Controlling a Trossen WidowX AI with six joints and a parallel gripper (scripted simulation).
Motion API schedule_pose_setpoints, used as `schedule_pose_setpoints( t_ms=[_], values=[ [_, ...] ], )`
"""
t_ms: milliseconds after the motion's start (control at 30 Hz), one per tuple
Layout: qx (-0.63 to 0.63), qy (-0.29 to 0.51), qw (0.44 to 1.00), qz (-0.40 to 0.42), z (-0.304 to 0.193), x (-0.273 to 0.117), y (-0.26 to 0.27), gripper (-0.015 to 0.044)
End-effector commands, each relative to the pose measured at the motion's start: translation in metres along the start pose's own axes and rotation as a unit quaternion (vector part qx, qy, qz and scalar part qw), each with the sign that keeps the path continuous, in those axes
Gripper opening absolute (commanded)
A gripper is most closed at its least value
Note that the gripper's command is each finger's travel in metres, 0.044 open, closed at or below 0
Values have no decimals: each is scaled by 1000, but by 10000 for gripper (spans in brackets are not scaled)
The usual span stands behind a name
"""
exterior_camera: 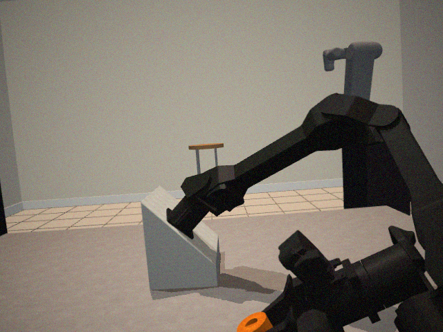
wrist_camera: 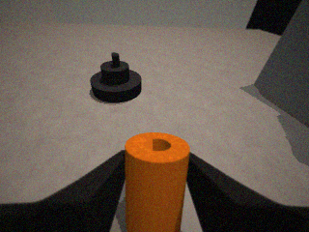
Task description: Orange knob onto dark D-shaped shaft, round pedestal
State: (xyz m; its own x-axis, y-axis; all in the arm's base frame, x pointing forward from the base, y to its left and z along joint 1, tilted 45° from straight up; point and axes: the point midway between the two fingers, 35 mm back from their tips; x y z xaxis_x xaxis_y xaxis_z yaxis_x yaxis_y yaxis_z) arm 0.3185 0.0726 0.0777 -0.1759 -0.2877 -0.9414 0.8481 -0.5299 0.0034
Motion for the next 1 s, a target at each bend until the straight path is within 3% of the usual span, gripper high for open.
schedule_pose_setpoints(
  t_ms=[0, 133, 233, 967],
  values=[
    [1, -24, 1000, 8, -2, -3, 0, 180],
    [1, 7, 1000, 0, 0, -4, 0, 180],
    [1, -8, 1000, 3, -1, -2, 0, 259],
    [1, -8, 1000, 3, -1, -2, 0, 260]
  ],
)
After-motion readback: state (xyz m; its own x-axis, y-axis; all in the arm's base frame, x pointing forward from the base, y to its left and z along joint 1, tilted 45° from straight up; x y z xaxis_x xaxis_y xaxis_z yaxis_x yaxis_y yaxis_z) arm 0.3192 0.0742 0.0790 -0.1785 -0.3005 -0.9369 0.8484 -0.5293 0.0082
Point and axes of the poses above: the point midway between the two fingers, 35 mm back from their tips, its own x axis out along the fingers, its own y axis across the jaws, z = x × y, and after that the axes turned 14 degrees about x, right-handed
